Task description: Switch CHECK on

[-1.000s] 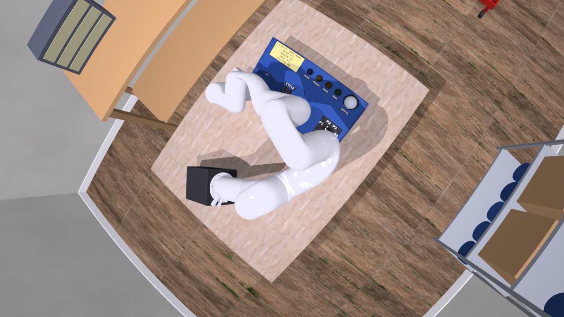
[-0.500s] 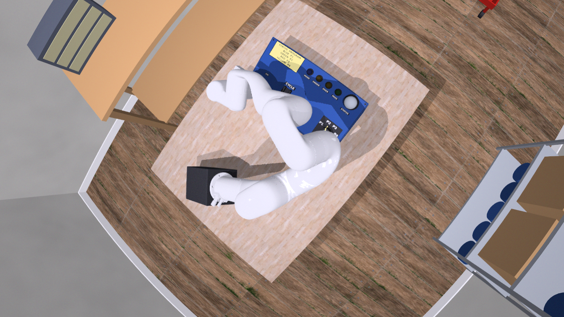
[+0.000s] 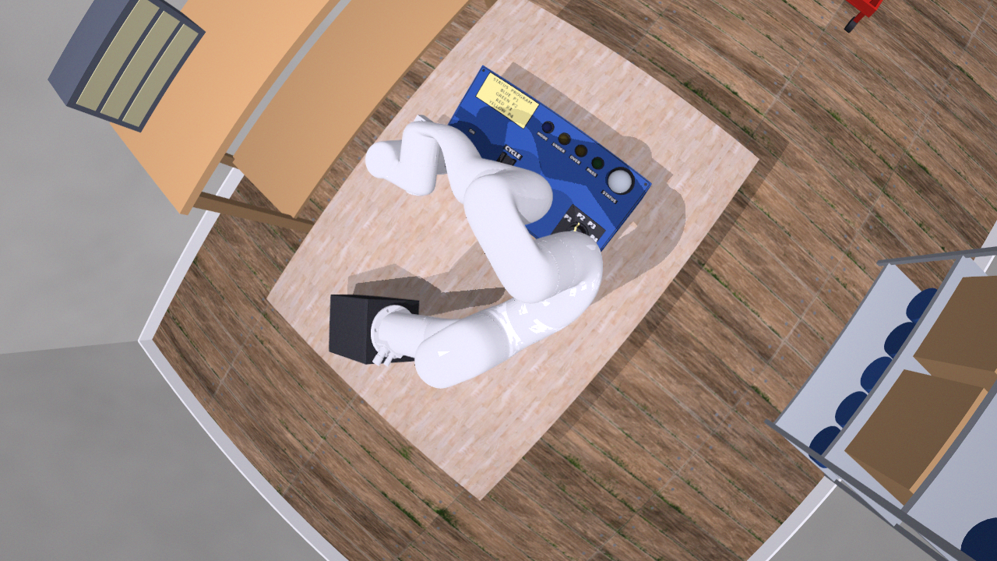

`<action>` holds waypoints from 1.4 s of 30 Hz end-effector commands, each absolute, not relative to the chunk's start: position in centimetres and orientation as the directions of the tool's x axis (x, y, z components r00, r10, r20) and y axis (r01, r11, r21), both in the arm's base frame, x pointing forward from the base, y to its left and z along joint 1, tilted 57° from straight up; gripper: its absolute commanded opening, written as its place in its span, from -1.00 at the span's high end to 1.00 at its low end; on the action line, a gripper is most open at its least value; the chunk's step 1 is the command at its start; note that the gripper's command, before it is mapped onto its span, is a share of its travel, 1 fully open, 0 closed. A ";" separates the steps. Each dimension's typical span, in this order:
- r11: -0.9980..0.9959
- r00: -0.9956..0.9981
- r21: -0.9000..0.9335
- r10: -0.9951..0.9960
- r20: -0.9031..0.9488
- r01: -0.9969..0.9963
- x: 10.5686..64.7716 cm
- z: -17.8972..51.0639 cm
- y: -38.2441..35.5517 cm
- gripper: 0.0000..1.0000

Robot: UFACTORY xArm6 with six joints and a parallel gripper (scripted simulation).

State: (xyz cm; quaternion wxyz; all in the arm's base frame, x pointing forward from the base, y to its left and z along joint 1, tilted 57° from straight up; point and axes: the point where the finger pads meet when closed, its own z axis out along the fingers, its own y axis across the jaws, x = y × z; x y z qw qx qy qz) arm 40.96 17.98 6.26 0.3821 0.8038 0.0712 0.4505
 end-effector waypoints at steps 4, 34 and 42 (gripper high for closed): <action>-0.700 0.583 0.677 0.458 0.671 -0.229 41.0 6.3 18.1 1.00; -0.700 0.582 0.677 0.458 0.671 -0.229 40.1 5.5 17.6 1.00; -0.700 0.582 0.677 0.458 0.671 -0.229 37.4 6.5 19.5 1.00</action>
